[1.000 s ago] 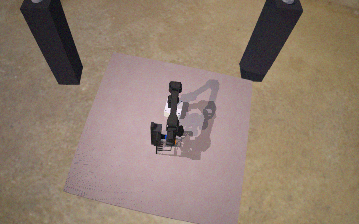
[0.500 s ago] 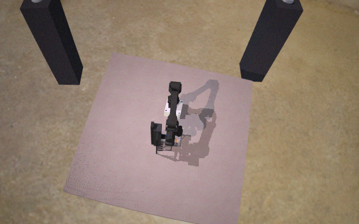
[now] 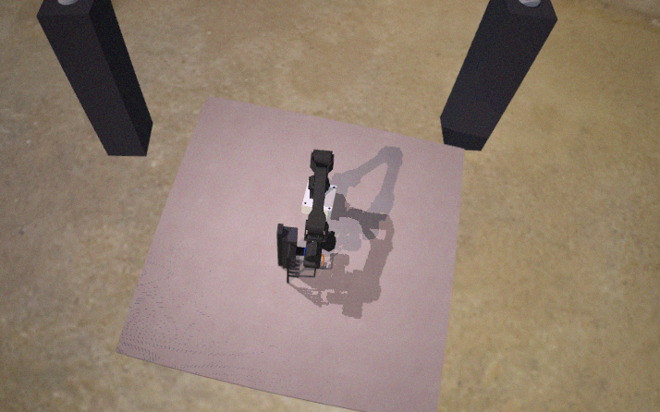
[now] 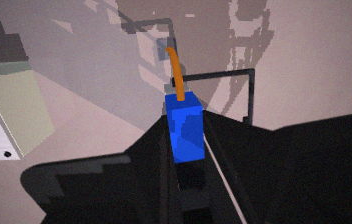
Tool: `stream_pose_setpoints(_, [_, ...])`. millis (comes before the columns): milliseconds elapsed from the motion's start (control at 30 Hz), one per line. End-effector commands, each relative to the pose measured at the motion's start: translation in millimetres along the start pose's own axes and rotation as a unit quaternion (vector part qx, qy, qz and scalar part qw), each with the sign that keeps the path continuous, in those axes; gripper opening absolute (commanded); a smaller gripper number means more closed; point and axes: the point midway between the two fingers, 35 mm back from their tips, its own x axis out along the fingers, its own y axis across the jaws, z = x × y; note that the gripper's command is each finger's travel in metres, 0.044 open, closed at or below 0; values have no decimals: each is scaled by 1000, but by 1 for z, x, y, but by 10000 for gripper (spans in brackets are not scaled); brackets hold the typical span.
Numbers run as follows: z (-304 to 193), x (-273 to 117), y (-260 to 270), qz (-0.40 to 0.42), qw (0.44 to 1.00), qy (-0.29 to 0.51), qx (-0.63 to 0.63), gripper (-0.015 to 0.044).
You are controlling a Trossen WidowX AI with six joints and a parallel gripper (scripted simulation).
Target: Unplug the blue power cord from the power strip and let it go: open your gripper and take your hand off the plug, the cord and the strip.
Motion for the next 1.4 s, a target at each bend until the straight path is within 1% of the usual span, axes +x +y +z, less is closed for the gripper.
stream_pose_setpoints(0, [2,0,0,-1,1000,0,1,0])
stream_pose_setpoints(1033, [51,0,1,1,1000,-3,-1,0])
stream_pose_setpoints(1167, [41,-1,0,2,1000,-3,-2,105])
stream_pose_setpoints(1367, [41,-1,0,2,1000,-3,-2,263])
